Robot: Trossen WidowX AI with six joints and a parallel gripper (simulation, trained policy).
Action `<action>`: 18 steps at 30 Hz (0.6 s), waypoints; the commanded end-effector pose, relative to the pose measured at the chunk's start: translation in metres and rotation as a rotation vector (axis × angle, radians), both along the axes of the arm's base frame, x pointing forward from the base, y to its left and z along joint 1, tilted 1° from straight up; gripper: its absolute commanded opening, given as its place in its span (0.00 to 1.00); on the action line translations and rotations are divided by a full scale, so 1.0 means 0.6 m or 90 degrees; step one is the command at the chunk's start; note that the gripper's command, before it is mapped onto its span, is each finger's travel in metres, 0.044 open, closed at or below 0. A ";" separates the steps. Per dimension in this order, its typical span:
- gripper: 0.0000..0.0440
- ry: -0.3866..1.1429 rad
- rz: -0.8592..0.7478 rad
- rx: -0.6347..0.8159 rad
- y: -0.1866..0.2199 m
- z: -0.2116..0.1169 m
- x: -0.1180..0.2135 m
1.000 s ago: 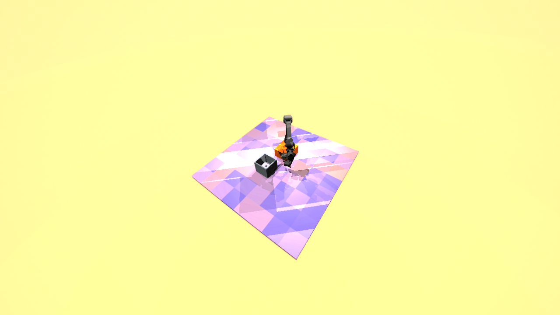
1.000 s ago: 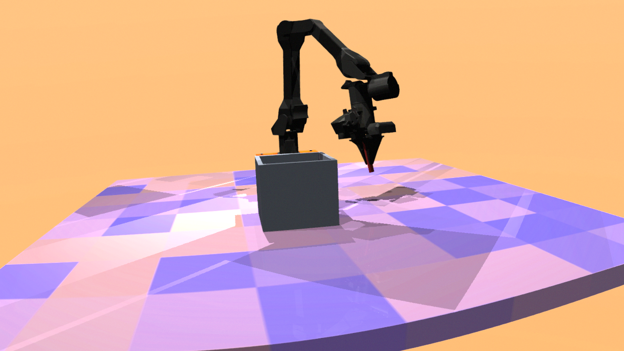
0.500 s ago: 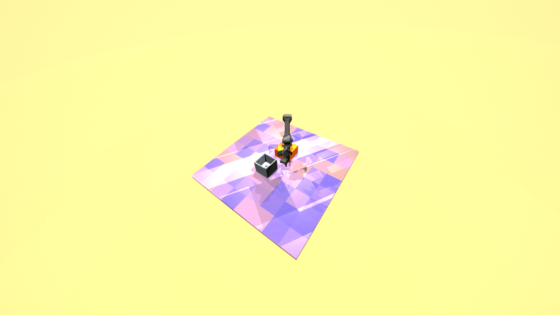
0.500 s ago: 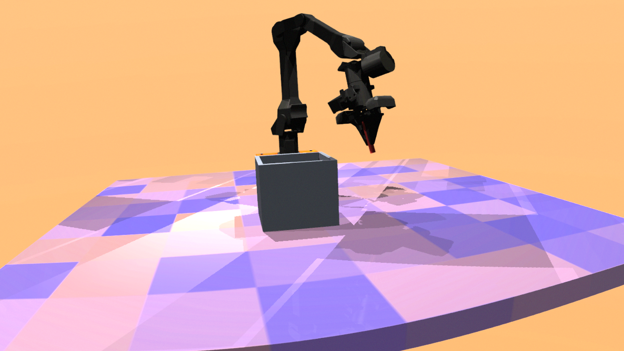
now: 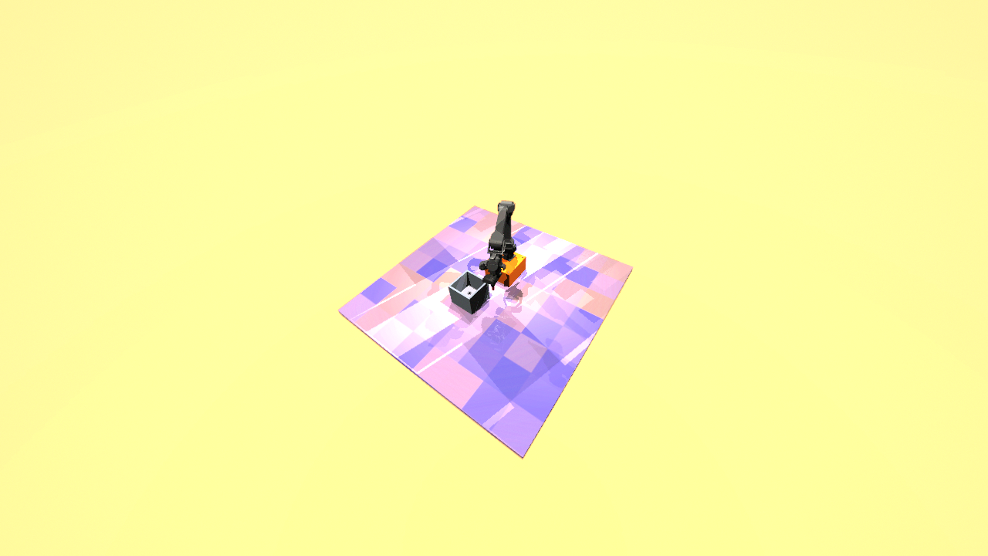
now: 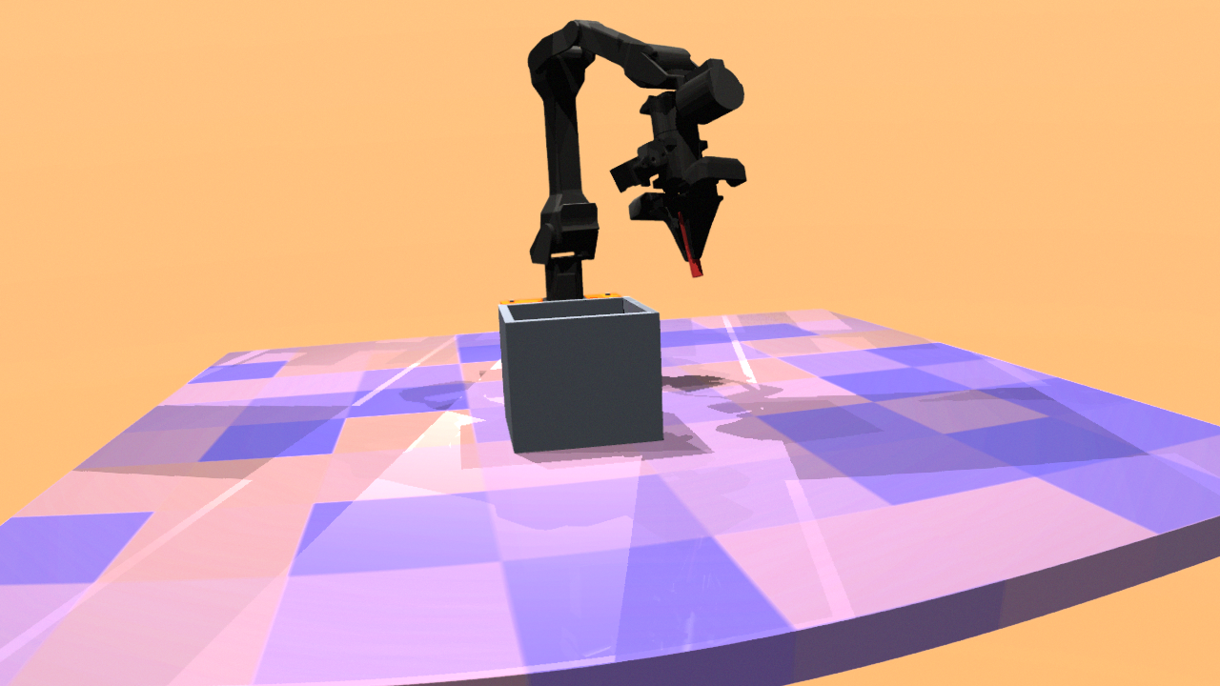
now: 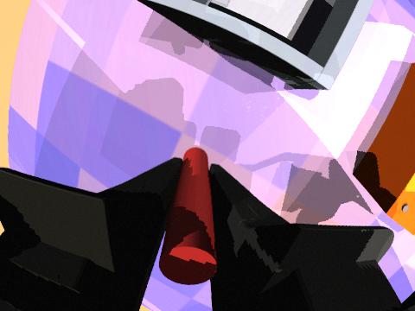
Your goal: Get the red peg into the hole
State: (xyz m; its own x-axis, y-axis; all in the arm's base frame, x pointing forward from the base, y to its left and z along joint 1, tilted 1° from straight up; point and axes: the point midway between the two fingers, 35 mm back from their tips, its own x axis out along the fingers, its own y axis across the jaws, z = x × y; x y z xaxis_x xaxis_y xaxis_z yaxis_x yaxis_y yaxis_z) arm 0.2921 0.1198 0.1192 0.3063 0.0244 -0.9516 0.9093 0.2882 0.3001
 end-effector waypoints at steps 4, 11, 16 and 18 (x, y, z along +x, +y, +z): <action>0.00 0.000 -0.013 -0.020 -0.037 0.010 0.015; 0.00 0.014 -0.028 -0.037 -0.077 0.011 0.026; 0.00 0.028 -0.036 -0.046 -0.104 0.009 0.031; 0.00 0.034 -0.039 -0.049 -0.113 0.007 0.033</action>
State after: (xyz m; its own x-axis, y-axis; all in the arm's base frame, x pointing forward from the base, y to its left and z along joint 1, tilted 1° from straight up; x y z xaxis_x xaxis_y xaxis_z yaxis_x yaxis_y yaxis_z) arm 0.3094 0.0582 0.1223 0.2581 -0.0593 -0.9643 0.9385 0.2524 0.2357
